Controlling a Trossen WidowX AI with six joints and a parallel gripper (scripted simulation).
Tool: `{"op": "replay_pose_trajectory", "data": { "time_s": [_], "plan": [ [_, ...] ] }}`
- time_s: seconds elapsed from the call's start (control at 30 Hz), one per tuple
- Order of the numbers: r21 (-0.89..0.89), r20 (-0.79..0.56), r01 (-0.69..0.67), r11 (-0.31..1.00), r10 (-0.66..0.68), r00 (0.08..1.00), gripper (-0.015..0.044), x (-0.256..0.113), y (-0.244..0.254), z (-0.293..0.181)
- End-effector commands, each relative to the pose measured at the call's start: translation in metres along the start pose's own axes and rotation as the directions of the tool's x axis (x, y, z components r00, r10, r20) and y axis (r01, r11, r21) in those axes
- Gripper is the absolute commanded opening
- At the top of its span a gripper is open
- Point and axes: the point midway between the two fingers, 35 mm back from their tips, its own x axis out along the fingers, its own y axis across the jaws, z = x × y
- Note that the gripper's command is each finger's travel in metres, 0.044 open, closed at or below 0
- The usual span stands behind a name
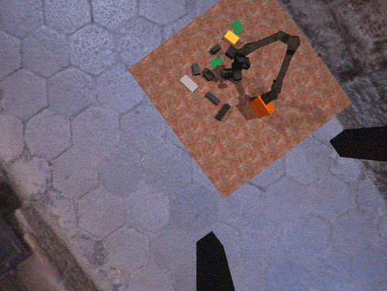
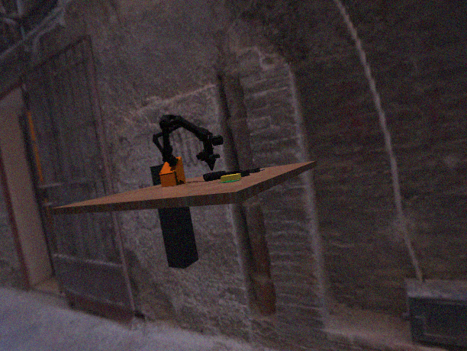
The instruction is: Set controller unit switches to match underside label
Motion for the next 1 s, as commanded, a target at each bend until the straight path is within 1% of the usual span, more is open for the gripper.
{"op": "replay_pose_trajectory", "data": {
  "time_s": [0.0, 0.4, 0.8, 0.87, 0.97],
  "plan": [
    [-0.007, 0.003, -0.001, 1.000, 0.001, 1.000, 0.0000, 0.007, -0.001, 0.000],
    [-0.007, 0.004, -0.002, 1.000, 0.002, 1.000, 0.0000, 0.024, -0.001, 0.001],
    [-0.007, 0.004, -0.002, 1.000, 0.002, 1.000, 0.0000, 0.024, -0.001, 0.001],
    [-0.003, 0.001, 0.002, 1.000, -0.002, 1.000, 0.0000, 0.014, -0.001, 0.000],
    [-0.007, 0.002, -0.001, 1.000, 0.001, 1.000, 0.0000, -0.018, -0.001, 0.000]
  ]
}}
